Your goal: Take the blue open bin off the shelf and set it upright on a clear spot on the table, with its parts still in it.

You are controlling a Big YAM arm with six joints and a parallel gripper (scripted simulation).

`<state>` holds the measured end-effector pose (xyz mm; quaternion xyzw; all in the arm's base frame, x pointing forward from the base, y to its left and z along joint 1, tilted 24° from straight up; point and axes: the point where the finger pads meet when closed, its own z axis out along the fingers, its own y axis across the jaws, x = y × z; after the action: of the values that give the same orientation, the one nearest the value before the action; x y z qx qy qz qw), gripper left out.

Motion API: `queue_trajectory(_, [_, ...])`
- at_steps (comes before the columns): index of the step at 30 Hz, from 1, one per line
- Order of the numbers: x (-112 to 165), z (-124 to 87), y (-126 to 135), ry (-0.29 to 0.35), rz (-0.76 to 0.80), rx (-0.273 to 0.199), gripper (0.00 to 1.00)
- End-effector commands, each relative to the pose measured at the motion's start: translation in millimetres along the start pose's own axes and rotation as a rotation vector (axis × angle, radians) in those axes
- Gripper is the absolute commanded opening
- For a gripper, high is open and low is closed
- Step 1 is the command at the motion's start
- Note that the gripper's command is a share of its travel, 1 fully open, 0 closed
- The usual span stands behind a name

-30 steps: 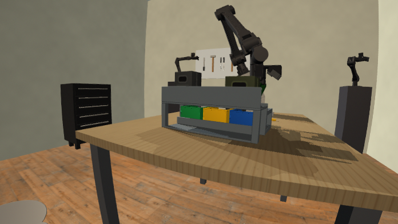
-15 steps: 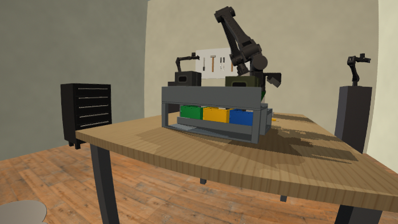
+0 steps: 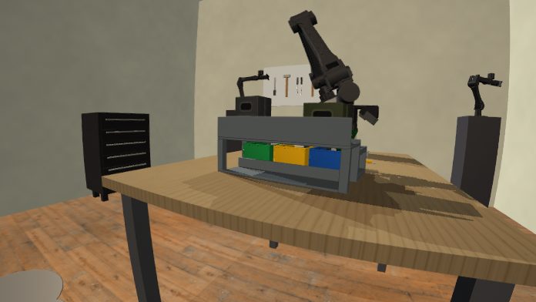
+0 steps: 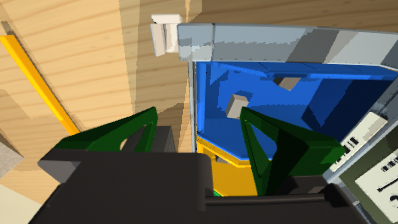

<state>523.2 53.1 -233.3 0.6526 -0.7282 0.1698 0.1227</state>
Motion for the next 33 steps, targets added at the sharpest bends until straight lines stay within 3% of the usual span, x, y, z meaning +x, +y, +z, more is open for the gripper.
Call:
queue_trajectory(1, [4.0,11.8,-18.8,-0.003,0.014,0.015,0.90])
queue_trajectory(33, [4.3,15.8,-17.8,-0.002,0.012,0.012,0.90])
